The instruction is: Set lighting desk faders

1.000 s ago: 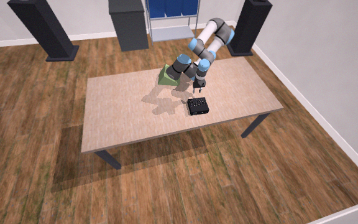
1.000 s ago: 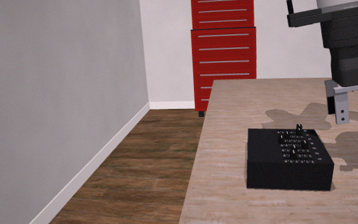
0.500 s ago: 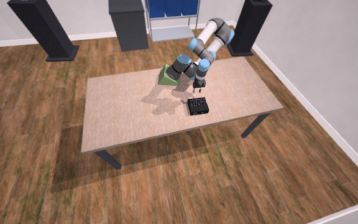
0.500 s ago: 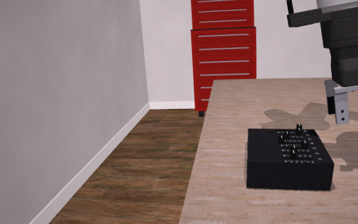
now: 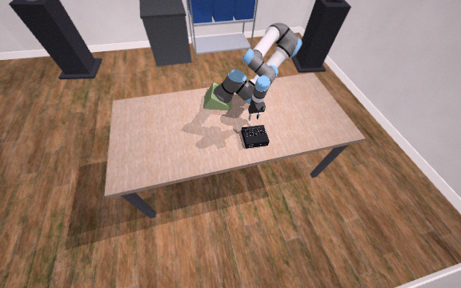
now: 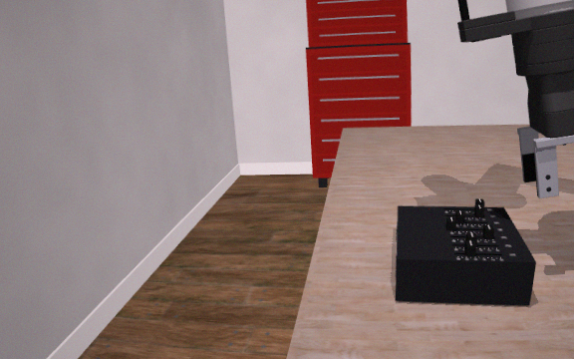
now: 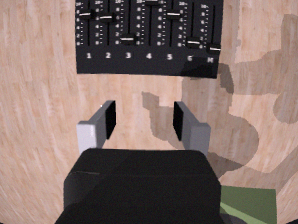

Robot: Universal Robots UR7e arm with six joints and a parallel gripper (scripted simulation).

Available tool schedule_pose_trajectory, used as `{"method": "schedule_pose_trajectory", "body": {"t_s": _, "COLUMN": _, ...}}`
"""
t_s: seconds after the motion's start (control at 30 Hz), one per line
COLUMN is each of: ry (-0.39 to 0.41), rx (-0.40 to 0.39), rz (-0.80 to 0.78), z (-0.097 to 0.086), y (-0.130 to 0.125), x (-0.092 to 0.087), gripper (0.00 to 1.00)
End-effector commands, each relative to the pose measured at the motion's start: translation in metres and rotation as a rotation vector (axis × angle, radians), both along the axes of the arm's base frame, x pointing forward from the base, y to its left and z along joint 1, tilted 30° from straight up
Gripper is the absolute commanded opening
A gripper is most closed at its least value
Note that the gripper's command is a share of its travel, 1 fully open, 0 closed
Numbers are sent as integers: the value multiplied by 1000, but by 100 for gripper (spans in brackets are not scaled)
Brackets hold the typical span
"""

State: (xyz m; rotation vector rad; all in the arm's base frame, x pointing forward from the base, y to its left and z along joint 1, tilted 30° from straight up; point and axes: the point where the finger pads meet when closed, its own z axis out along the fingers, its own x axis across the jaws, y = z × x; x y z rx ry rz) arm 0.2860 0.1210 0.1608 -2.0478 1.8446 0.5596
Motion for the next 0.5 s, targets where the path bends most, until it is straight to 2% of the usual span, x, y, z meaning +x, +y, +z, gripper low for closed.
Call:
{"method": "schedule_pose_trajectory", "body": {"t_s": 0.0, "ry": -41, "rx": 5, "rz": 57, "z": 4, "y": -1, "x": 5, "gripper": 100}}
{"method": "schedule_pose_trajectory", "body": {"t_s": 0.17, "ry": -82, "rx": 9, "rz": 114, "z": 7, "y": -1, "x": 9, "gripper": 100}}
{"method": "schedule_pose_trajectory", "body": {"t_s": 0.47, "ry": -261, "rx": 21, "rz": 367, "z": 23, "y": -5, "x": 28, "gripper": 100}}
